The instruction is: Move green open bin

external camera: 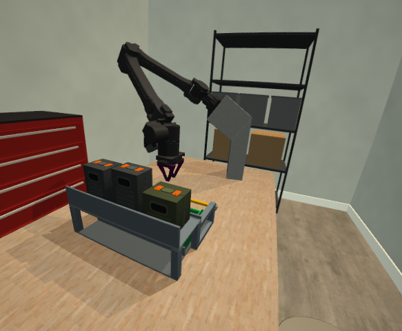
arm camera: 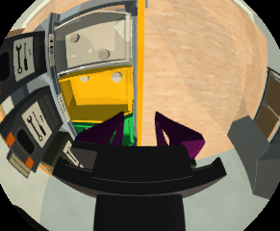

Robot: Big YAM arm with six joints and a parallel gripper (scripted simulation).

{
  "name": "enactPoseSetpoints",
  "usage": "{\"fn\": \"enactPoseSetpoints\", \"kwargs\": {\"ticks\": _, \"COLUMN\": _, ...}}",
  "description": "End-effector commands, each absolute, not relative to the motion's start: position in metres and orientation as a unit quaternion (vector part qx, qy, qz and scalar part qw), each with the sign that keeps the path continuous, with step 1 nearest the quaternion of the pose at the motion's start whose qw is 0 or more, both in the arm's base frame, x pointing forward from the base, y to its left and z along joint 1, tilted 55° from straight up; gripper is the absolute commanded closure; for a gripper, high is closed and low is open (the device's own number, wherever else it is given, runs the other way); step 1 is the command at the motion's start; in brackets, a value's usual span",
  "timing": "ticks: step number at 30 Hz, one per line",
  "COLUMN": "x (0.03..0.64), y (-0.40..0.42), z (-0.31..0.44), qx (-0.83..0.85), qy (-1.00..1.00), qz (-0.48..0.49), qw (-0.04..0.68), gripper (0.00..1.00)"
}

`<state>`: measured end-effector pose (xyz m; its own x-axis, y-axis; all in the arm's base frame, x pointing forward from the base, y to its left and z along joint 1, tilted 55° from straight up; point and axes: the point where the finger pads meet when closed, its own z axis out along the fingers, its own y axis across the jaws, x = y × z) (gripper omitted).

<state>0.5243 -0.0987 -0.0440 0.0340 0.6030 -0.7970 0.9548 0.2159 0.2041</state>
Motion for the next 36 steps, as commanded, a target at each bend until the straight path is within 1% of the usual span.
{"fn": "enactPoseSetpoints", "kwargs": {"ticks": 1, "x": 0.523, "y": -0.102, "z": -0.048, "qx": 0.595, "qy": 0.658, "qz": -0.215, "qw": 0.409, "gripper": 0.57}}
{"fn": "enactPoseSetpoints", "kwargs": {"ticks": 24, "x": 0.529, "y": -0.11, "z": -0.051, "qx": 0.593, "qy": 0.658, "qz": -0.214, "qw": 0.412, "gripper": 0.57}}
{"fn": "enactPoseSetpoints", "kwargs": {"ticks": 28, "x": 0.529, "y": -0.098, "z": -0.054, "qx": 0.584, "qy": 0.667, "qz": -0.211, "qw": 0.413, "gripper": 0.57}}
{"fn": "enactPoseSetpoints", "kwargs": {"ticks": 31, "x": 0.529, "y": -0.115, "z": -0.054, "qx": 0.593, "qy": 0.658, "qz": -0.215, "qw": 0.411, "gripper": 0.57}}
{"fn": "enactPoseSetpoints", "kwargs": {"ticks": 36, "x": 0.531, "y": -0.12, "z": -0.058, "qx": 0.593, "qy": 0.658, "qz": -0.215, "qw": 0.411, "gripper": 0.57}}
